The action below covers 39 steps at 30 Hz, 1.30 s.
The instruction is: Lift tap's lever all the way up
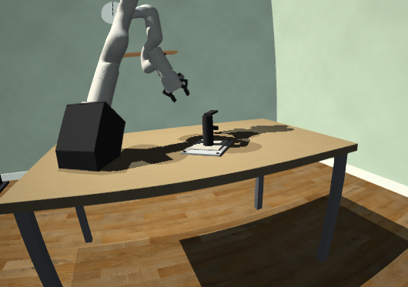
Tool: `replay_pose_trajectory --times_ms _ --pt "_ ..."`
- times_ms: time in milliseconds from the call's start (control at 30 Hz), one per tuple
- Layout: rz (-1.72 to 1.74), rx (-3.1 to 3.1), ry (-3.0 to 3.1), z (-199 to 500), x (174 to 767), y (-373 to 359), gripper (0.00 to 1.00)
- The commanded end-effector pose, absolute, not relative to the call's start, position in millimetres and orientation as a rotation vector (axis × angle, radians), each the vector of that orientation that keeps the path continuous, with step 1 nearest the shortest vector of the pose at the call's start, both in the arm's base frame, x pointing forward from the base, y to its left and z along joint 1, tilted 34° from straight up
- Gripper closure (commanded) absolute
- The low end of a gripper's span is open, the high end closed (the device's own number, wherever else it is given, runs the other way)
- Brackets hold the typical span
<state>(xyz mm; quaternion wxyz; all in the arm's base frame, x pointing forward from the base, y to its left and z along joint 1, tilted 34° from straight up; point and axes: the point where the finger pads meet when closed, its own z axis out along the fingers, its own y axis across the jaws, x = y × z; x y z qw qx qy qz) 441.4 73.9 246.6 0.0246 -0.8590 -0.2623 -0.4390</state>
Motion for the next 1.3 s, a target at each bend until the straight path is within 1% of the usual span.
replay_pose_trajectory --times_ms 0,233,567,667,867,967,1133,1167,1267 --pt "-1.345 -2.636 -0.823 248.4 454.0 69.7 0.00" --pt "-1.286 -2.587 -0.858 247.2 484.7 49.9 0.00" --pt "-1.216 -2.559 -0.886 241.1 503.8 25.3 0.00" --pt "-1.155 -2.547 -0.905 233.8 513.6 2.6 0.00" --pt "-1.121 -2.543 -0.914 229.3 517.2 -10.3 0.00" --pt "-1.048 -2.539 -0.929 218.8 521.2 -38.7 0.00" --pt "-1.010 -2.540 -0.936 213.1 521.7 -53.7 0.00" --pt "-0.972 -2.542 -0.942 207.2 521.2 -68.8 0.00" --pt "-0.934 -2.544 -0.947 201.3 520.0 -83.8 0.00"
